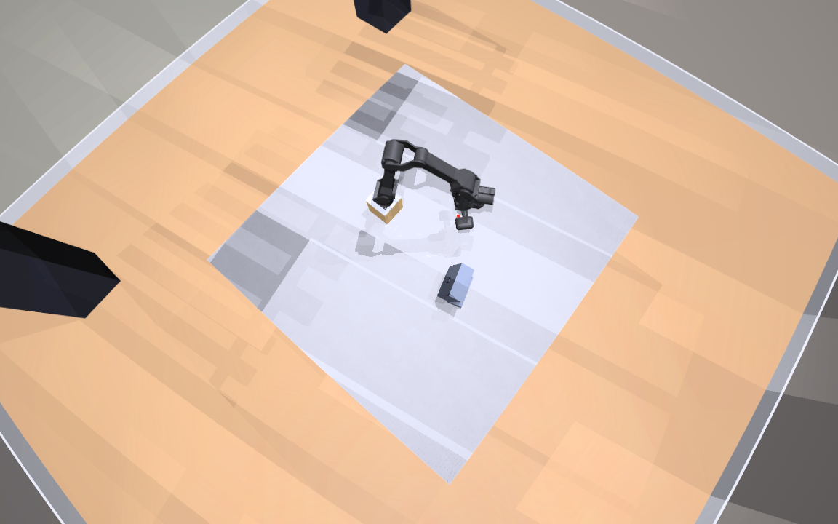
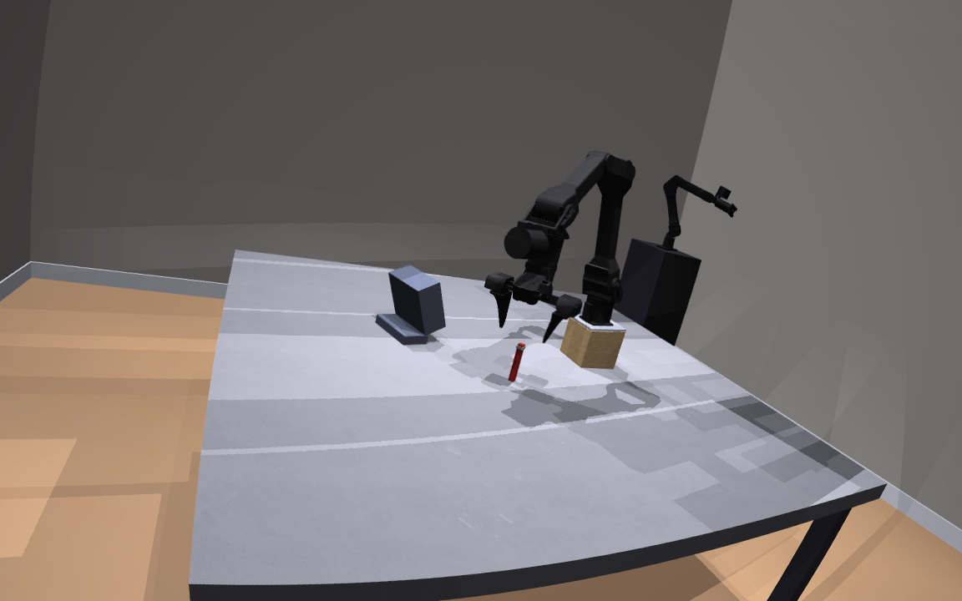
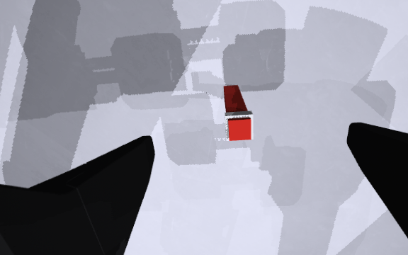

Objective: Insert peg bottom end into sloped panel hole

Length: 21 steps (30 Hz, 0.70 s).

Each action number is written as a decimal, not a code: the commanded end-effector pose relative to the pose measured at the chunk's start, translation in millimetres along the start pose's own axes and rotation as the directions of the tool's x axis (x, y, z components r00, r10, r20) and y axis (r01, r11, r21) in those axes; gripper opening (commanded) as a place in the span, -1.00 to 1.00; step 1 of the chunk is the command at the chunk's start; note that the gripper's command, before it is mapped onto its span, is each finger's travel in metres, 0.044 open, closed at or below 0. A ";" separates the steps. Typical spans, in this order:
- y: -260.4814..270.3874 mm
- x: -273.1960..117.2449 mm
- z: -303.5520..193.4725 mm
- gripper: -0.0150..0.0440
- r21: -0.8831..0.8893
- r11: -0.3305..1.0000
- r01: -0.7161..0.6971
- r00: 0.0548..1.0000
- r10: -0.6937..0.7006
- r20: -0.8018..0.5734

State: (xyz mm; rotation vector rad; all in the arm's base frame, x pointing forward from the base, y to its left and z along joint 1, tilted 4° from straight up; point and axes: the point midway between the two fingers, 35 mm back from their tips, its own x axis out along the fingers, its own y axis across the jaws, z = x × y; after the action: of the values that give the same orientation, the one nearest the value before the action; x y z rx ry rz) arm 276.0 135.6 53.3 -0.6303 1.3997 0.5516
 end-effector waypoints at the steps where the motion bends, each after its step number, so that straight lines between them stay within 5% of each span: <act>1: 2.0 8.5 -3.7 1.00 0.006 1.000 -0.010 1.000 0.010 -0.013; 21: 2.0 41.4 -3.3 1.00 0.006 1.000 -0.009 1.000 0.010 -0.013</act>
State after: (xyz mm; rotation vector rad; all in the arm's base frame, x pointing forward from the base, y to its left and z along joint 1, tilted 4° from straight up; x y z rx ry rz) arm 280.4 135.9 20.4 -0.6248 1.4002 0.5473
